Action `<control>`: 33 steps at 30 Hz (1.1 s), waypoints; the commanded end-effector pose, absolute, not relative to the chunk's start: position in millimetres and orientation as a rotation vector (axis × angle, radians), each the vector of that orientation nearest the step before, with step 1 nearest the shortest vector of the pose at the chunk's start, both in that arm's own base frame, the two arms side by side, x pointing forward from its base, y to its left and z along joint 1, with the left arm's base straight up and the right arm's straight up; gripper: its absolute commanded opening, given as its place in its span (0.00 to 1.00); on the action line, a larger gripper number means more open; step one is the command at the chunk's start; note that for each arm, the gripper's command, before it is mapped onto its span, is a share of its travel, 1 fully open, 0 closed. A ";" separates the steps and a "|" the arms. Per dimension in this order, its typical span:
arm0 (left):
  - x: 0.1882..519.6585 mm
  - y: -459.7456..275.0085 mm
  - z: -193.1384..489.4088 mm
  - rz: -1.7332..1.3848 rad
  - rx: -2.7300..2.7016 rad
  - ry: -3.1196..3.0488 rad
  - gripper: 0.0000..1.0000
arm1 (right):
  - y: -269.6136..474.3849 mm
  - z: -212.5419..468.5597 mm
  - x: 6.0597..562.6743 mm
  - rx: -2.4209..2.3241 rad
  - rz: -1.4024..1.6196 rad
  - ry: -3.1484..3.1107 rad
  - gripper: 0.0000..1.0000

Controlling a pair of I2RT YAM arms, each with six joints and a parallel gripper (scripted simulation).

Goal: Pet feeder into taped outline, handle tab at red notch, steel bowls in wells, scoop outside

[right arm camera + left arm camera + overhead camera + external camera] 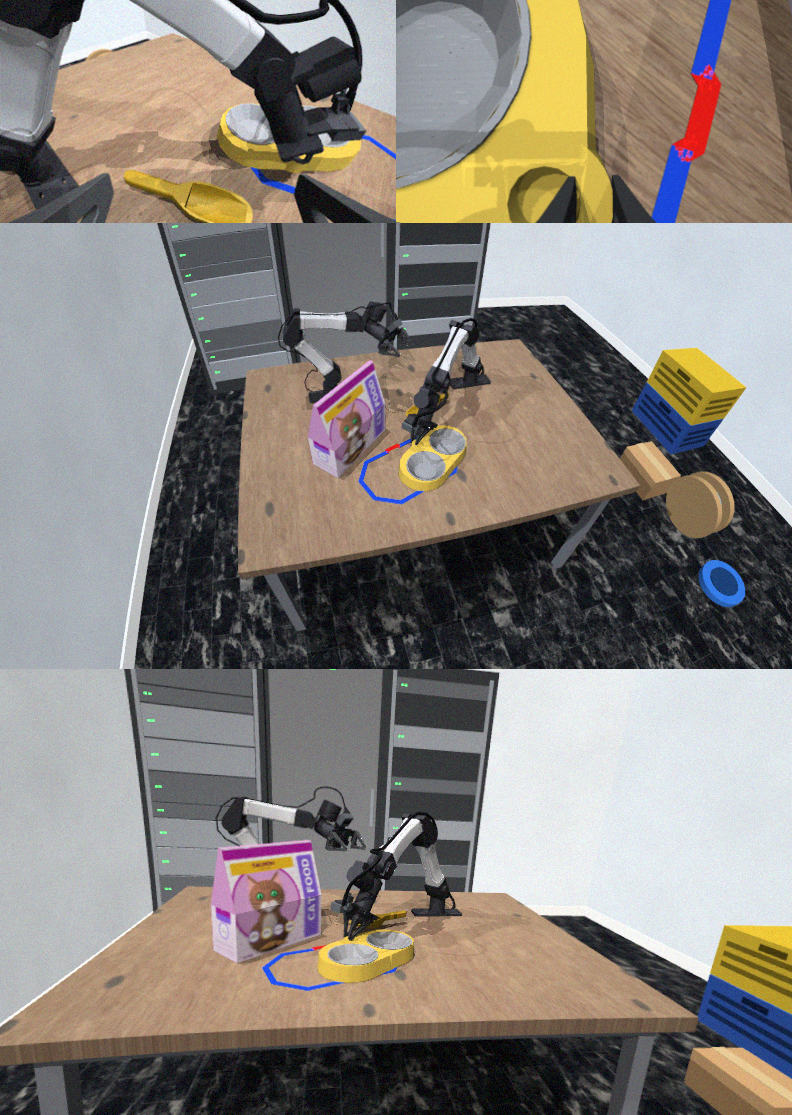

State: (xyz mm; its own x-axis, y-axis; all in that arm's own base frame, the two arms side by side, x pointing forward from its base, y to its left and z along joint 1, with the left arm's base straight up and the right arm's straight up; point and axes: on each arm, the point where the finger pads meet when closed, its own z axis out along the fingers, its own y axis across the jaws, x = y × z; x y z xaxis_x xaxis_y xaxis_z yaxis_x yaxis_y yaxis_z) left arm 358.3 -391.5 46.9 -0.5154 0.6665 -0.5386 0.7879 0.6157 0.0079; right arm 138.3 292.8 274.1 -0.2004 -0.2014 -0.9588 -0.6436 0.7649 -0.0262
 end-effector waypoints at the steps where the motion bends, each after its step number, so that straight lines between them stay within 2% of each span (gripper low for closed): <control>1: 341.9 -420.0 34.6 -0.403 1.321 2.296 0.10 | 293.4 277.7 138.3 -0.652 0.468 1.759 1.00; 11: 344.3 -442.3 36.0 -0.436 1.409 2.236 0.10 | 293.4 277.7 138.3 -0.652 0.468 1.759 1.00; 33: 340.6 -444.2 34.0 -0.446 1.456 2.224 0.10 | 293.4 277.7 138.3 -0.652 0.468 1.759 1.00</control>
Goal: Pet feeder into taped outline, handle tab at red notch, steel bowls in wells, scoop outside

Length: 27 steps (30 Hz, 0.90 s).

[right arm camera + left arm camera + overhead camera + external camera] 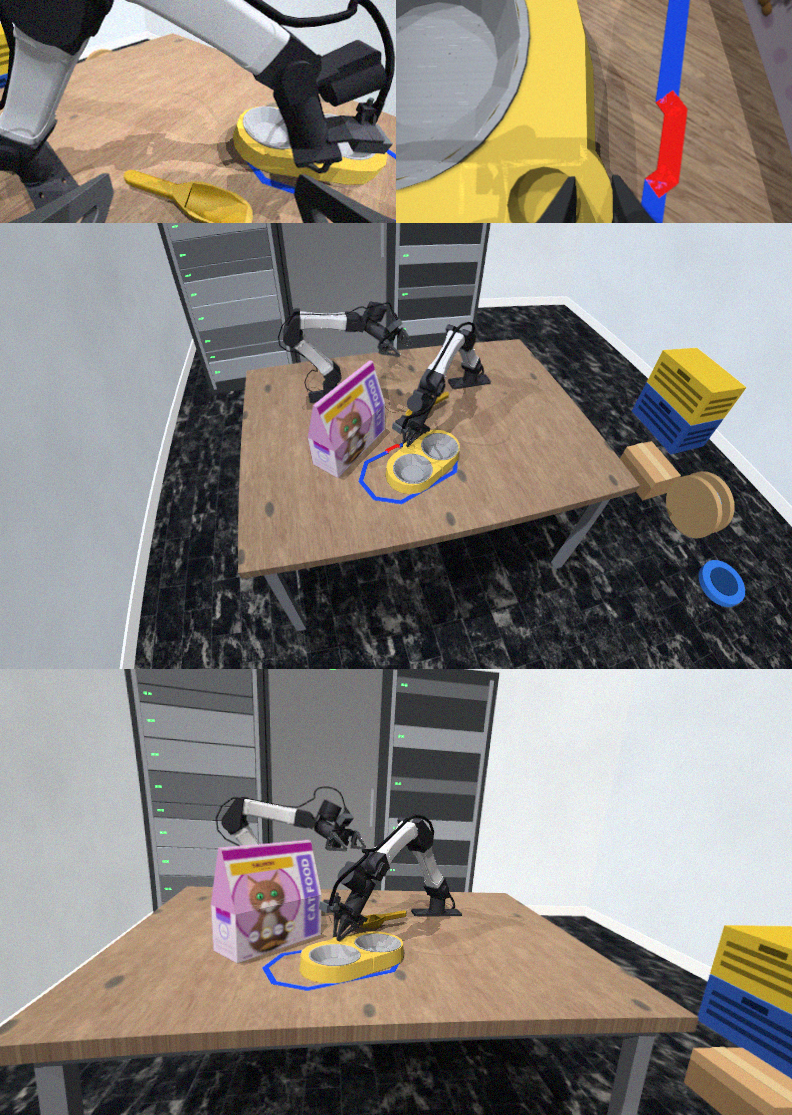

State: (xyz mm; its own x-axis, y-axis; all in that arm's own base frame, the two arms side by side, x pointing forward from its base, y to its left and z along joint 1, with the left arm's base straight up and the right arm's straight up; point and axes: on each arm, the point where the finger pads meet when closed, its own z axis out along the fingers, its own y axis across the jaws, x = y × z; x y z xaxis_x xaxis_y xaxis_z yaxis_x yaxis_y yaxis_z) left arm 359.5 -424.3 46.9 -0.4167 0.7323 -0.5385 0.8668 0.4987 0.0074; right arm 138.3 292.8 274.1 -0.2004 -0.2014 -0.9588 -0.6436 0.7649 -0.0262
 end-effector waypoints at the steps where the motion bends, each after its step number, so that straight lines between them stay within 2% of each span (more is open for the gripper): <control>1: 339.6 -445.1 33.7 -0.450 1.470 2.219 0.10 | 293.4 277.7 138.3 -0.652 0.468 1.759 1.00; 26: 341.3 -480.8 36.2 -0.512 1.619 2.096 0.10 | 293.4 277.7 138.3 -0.652 0.468 1.759 1.00; 27: 341.3 -480.8 36.2 -0.512 1.619 2.096 0.22 | 293.4 277.7 138.3 -0.652 0.468 1.759 1.00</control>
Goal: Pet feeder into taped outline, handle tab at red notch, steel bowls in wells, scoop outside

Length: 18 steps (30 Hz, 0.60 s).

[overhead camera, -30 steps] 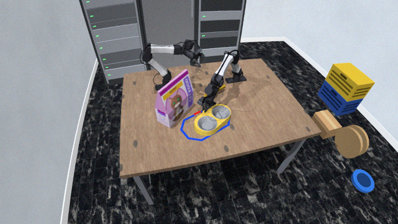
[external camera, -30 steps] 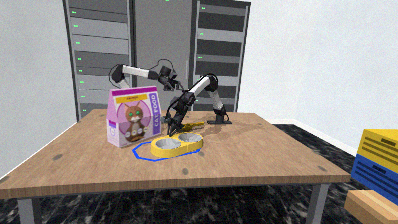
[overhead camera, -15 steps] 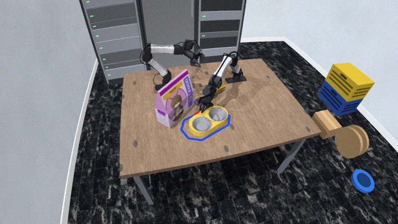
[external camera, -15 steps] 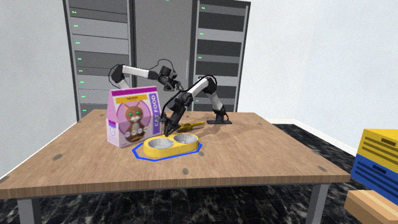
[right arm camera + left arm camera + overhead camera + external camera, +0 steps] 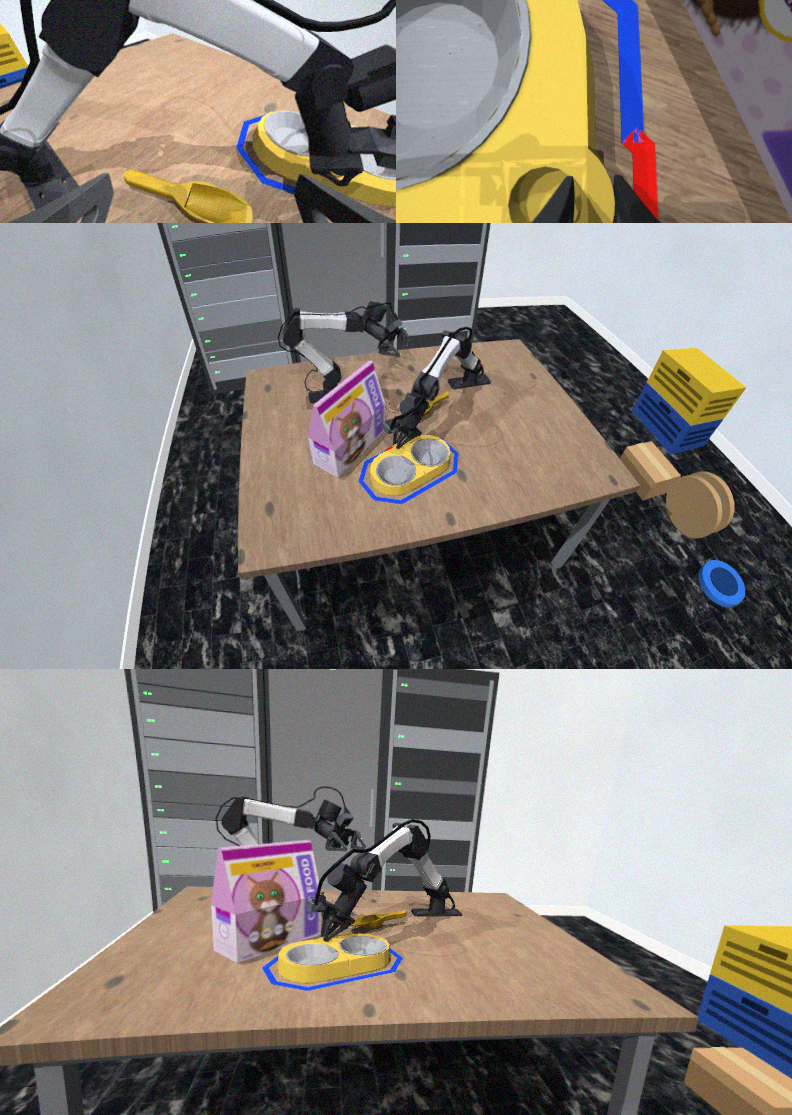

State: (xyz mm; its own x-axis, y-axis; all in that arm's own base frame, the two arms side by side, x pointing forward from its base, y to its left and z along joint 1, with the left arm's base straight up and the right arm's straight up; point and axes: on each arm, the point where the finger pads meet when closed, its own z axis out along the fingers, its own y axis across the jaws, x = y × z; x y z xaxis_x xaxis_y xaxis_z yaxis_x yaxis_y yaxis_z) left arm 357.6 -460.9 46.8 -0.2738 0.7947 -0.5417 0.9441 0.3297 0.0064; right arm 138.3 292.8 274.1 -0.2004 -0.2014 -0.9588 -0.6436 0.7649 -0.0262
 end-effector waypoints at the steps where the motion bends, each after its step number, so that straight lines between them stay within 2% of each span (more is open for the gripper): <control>1: 341.3 -480.8 36.2 -0.512 1.619 2.096 0.33 | 293.4 277.7 138.3 -0.652 0.468 1.759 1.00; 16: 338.7 -447.3 82.1 -0.512 1.611 2.087 0.34 | 293.4 277.7 138.3 -0.652 0.468 1.759 1.00; 18: 341.9 -443.5 84.3 -0.484 1.569 2.136 0.56 | 293.4 277.7 138.3 -0.652 0.468 1.759 1.00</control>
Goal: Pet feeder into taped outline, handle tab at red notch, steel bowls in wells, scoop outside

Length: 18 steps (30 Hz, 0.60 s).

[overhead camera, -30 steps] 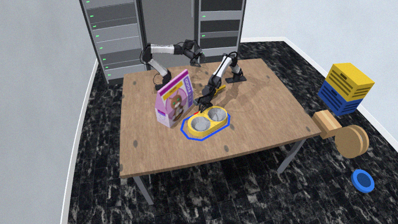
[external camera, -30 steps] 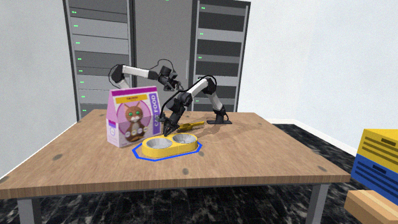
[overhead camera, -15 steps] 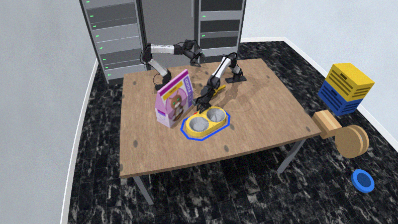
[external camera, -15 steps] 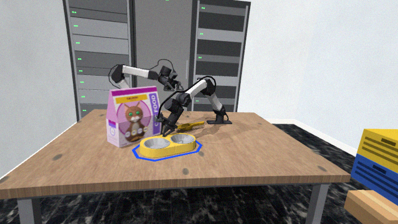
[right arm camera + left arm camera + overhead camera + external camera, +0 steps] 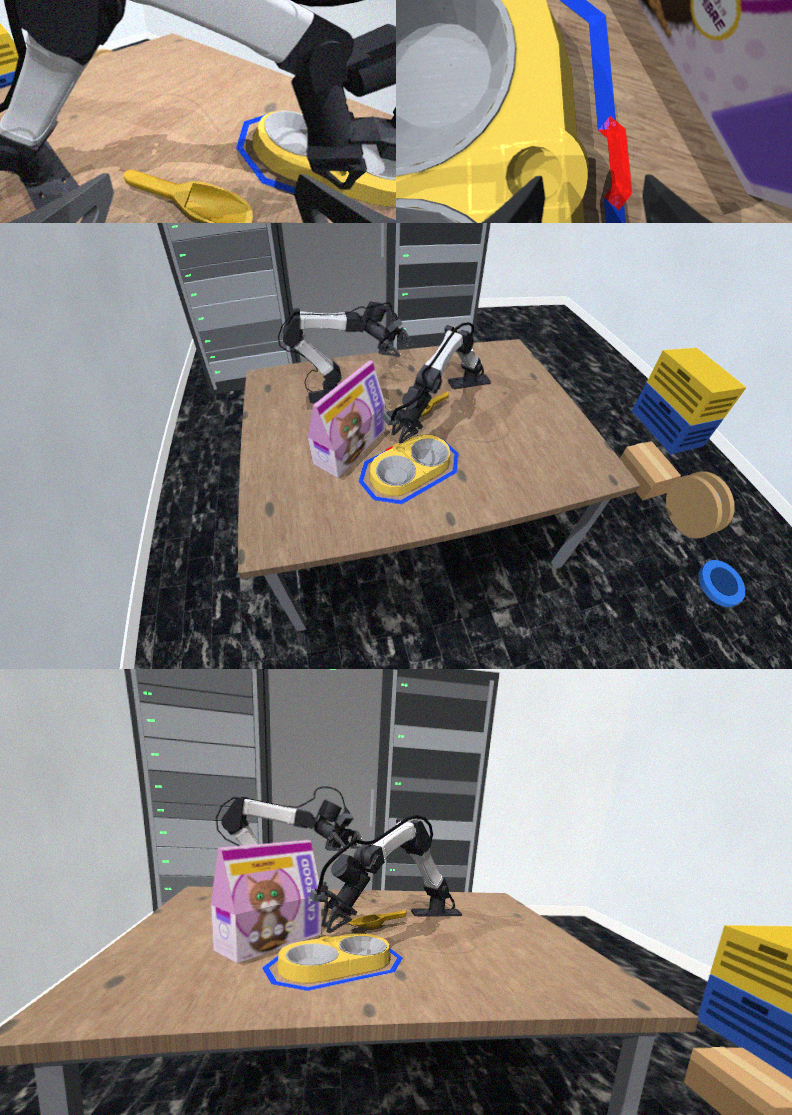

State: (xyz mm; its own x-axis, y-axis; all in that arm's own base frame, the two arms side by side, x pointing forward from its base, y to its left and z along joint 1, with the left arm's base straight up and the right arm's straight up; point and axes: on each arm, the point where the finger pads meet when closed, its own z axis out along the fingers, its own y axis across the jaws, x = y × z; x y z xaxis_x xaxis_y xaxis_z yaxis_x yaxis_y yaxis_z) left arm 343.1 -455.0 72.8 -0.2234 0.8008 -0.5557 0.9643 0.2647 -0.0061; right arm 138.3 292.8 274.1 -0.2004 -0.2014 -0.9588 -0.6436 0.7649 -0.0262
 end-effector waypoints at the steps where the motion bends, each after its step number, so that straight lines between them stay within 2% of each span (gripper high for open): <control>1: 340.9 -439.0 67.1 -0.461 1.568 2.196 0.68 | 293.4 277.7 138.3 -0.652 0.468 1.759 1.00; 3: 340.9 -439.0 67.1 -0.461 1.568 2.196 0.68 | 293.4 277.7 138.3 -0.652 0.468 1.759 1.00; 6: 338.8 -429.6 61.9 -0.376 1.483 2.355 1.00 | 293.4 277.7 138.3 -0.652 0.468 1.759 1.00; 18: 350.6 -421.1 127.4 -0.219 1.165 2.505 1.00 | 293.4 277.7 138.3 -0.652 0.468 1.759 1.00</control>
State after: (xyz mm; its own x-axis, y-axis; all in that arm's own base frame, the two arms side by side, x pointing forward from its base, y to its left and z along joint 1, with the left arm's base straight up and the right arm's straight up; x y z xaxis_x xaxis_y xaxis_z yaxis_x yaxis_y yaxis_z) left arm 353.7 -428.0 119.6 -0.5202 0.7256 -0.4503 0.8133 0.5818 -0.0022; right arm 138.3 292.8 274.1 -0.2004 -0.2014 -0.9588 -0.6436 0.7649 -0.0262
